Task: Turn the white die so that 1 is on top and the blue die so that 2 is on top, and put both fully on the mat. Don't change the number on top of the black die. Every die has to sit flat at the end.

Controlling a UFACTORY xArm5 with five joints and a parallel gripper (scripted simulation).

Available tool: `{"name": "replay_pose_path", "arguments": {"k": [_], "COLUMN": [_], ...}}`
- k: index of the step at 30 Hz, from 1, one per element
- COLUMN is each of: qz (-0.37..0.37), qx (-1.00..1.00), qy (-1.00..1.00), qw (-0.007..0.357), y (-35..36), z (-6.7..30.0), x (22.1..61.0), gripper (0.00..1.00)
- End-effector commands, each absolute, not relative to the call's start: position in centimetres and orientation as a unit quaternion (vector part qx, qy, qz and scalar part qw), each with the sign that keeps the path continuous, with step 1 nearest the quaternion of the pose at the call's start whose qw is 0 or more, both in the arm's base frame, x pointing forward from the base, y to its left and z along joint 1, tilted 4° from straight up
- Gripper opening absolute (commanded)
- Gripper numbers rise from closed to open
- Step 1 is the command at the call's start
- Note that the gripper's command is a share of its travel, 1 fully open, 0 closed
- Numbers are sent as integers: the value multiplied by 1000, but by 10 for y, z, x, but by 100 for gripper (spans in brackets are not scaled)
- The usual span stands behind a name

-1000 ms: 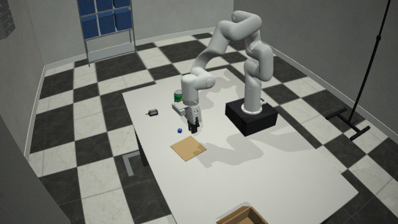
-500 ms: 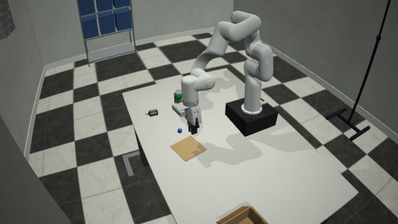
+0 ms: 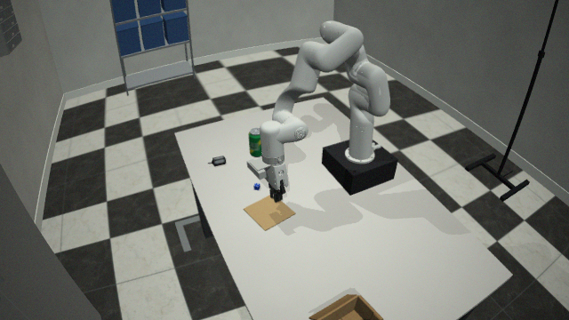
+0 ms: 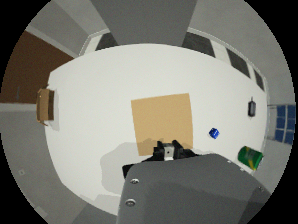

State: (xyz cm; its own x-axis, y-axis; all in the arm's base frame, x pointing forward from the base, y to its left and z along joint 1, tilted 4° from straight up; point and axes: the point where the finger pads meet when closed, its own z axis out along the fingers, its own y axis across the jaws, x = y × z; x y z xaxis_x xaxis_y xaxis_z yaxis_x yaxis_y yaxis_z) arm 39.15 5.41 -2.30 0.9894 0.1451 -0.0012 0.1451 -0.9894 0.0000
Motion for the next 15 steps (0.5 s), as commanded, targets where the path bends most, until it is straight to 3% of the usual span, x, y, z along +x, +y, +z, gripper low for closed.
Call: {"name": "replay_pose_path", "arguments": {"k": [1,15], "qz": [2,2], "qx": [997,997], "qy": [73,73], "qw": [0,0], "y": [53,52], "z": [-48,-63], "x": [396,396], "gripper": [15,15]}}
